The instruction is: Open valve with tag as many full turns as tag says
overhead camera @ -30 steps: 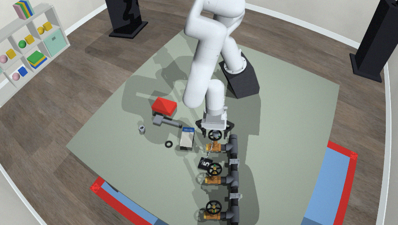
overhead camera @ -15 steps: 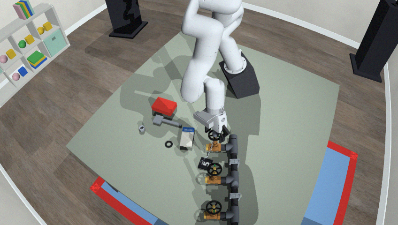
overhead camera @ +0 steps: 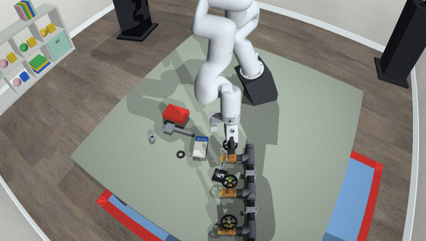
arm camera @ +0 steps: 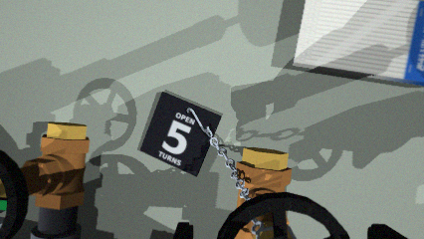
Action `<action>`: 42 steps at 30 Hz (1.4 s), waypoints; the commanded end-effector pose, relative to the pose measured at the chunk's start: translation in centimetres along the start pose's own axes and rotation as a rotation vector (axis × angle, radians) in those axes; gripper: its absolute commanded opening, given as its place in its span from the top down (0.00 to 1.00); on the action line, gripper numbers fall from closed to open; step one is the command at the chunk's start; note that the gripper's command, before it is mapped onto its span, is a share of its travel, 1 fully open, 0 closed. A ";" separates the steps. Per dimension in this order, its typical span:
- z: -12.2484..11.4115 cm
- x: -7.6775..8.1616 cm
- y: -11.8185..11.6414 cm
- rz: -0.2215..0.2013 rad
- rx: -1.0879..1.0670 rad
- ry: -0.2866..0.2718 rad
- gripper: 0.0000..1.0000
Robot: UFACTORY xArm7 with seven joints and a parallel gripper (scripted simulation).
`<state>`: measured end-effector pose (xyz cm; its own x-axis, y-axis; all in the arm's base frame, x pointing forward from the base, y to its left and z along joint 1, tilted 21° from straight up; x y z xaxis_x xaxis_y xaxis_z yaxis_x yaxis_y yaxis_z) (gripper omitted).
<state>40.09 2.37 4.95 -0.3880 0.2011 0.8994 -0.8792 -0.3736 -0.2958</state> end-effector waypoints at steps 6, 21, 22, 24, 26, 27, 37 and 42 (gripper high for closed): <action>-0.1 0.0 -0.4 -0.044 -0.509 0.019 0.00; -0.1 0.0 -0.4 -0.046 -0.520 0.020 1.00; -0.1 0.0 -0.4 -0.046 -0.520 0.020 1.00; -0.1 0.0 -0.4 -0.046 -0.520 0.020 1.00; -0.1 0.0 -0.4 -0.046 -0.520 0.020 1.00; -0.1 0.0 -0.4 -0.046 -0.520 0.020 1.00; -0.1 0.0 -0.4 -0.046 -0.519 0.020 1.00; -0.1 0.0 -0.4 -0.046 -0.489 0.019 1.00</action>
<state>40.33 2.52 5.01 -0.3449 0.2269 0.9108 -0.9164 0.1284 -0.3790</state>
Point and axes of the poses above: the point where the finger pads meet when closed, its own x axis back along the fingers, its own y axis across the jaws, z = x × y, the point moved 4 cm from there along x, back along the fingers, and after that the axes turned 7 degrees about -x, right-handed, at the moved point
